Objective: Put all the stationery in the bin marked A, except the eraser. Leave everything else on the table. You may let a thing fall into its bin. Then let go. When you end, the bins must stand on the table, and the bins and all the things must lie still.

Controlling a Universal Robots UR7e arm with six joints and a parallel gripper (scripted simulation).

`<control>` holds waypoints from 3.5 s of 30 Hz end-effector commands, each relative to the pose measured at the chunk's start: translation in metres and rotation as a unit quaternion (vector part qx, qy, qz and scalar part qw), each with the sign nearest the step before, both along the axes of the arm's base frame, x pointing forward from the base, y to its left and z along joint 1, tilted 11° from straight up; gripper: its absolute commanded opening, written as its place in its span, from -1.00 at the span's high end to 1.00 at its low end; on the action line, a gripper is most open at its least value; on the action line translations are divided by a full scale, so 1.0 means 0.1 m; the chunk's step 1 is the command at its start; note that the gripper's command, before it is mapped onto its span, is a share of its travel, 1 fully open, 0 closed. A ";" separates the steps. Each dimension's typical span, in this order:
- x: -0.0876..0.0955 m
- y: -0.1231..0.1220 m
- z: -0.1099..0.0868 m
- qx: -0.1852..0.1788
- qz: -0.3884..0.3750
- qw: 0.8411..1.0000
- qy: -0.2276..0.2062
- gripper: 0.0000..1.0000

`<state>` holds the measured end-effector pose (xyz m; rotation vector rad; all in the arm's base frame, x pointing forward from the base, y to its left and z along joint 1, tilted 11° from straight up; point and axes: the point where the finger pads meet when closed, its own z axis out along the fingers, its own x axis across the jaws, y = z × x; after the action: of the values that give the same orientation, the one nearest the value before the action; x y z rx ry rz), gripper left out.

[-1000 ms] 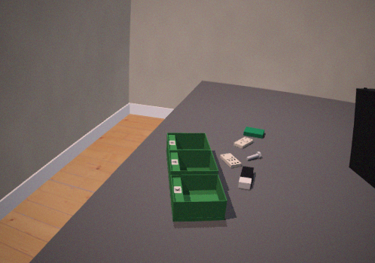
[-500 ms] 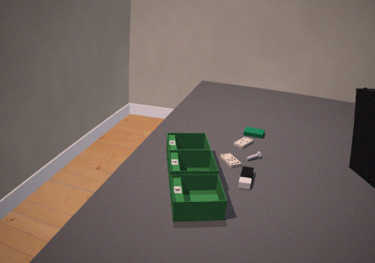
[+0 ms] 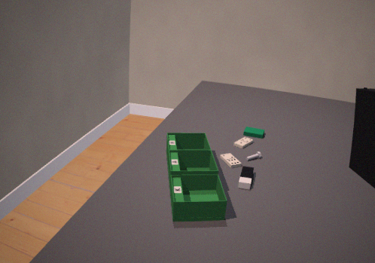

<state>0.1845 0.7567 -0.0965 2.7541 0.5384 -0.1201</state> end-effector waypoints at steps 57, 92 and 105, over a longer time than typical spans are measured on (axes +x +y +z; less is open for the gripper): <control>1.85 -1.34 0.68 0.055 0.118 0.990 0.056 0.39; 2.59 -2.44 1.02 0.075 0.171 0.980 0.067 0.39; 2.85 -3.06 1.16 0.085 0.206 0.972 0.071 0.39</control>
<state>0.4578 0.4818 0.0114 2.7486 1.1423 -0.1904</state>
